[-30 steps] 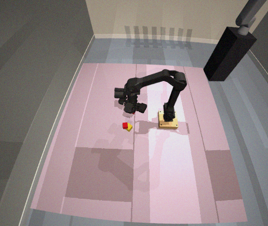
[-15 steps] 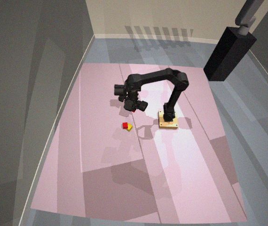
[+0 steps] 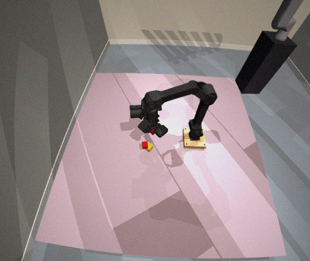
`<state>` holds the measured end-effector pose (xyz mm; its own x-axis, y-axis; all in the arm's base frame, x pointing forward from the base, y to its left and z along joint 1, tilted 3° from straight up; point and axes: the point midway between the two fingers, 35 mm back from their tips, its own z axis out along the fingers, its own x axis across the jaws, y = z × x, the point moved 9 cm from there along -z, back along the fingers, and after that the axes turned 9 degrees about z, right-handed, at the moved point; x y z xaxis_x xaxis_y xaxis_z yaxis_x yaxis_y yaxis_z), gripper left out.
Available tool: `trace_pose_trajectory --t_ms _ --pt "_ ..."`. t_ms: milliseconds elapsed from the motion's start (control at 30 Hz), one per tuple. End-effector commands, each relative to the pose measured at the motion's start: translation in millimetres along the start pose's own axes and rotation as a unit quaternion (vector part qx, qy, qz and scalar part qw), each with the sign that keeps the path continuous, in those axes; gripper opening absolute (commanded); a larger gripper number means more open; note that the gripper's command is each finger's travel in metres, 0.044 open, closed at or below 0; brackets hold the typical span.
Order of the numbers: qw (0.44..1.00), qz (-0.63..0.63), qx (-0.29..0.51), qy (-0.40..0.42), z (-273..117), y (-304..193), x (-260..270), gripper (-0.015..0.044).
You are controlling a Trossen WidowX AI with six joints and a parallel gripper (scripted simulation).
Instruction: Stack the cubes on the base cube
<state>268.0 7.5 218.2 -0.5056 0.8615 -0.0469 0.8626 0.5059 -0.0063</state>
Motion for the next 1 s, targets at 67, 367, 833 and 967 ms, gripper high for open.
trace_pose_trajectory --t_ms 67,367,833,967 --pt "0.997 0.077 -0.005 -0.004 -2 12 11 0.0105" --pt "0.982 0.19 -0.006 -0.003 -1 26 30 0.0105" --pt "0.956 0.294 -0.006 -0.001 1 37 49 0.0105" --pt "0.955 0.296 -0.006 -0.001 8 37 49 0.0105"
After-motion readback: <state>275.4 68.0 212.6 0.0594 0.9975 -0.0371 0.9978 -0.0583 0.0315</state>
